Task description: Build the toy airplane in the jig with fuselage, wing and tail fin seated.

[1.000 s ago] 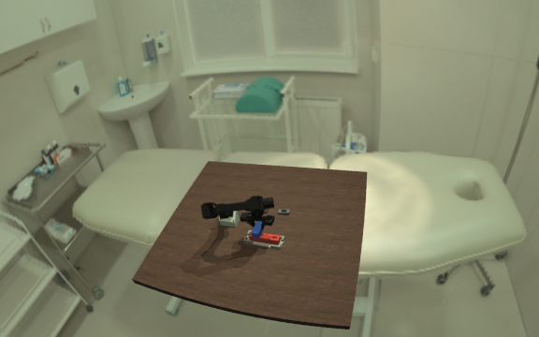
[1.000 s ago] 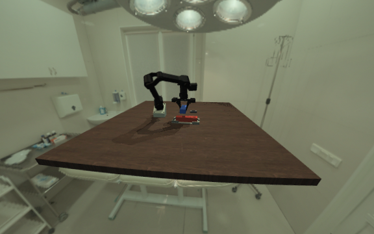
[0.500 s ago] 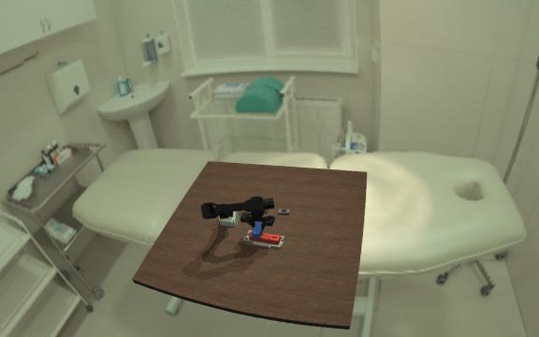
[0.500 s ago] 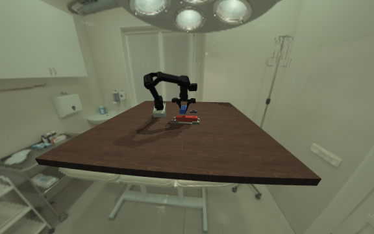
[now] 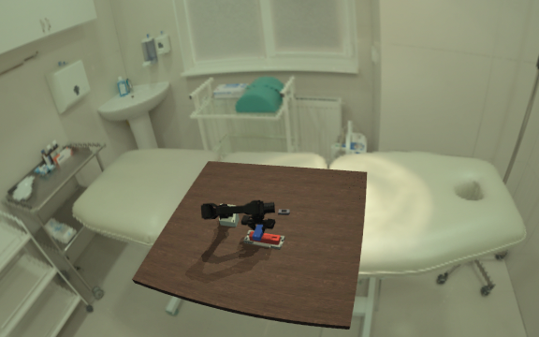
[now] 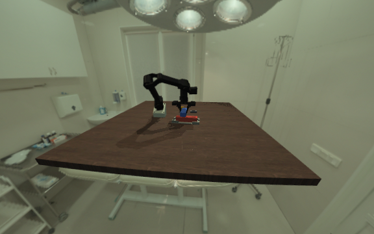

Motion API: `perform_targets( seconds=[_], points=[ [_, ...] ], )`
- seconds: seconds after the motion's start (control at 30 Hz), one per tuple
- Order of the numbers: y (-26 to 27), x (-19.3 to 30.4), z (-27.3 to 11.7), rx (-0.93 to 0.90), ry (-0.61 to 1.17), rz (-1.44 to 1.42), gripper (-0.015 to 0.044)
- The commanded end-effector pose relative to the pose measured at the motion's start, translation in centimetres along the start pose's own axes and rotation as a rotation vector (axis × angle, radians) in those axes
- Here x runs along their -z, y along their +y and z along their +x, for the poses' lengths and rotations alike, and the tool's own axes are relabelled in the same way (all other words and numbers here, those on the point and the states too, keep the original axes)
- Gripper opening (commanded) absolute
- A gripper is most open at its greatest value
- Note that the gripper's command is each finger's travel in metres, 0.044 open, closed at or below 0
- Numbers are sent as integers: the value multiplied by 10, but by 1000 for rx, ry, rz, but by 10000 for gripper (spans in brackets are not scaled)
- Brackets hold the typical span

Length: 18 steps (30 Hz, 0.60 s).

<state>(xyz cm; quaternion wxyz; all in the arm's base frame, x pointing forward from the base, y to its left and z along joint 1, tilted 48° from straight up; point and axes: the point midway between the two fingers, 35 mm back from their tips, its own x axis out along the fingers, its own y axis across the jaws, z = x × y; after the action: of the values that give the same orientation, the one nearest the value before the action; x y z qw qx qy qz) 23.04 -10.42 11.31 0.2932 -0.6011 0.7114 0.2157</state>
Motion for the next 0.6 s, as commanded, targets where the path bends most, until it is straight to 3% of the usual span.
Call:
perform_targets(
  seconds=[0.0,0.23,0.4,0.57],
  points=[
    [0,2,4,6,4,1,195],
    [1,2,13,6,6,1,195],
    [1,1,12,-1,2,0,161],
    [1,1,12,-1,2,0,30]
  ],
)
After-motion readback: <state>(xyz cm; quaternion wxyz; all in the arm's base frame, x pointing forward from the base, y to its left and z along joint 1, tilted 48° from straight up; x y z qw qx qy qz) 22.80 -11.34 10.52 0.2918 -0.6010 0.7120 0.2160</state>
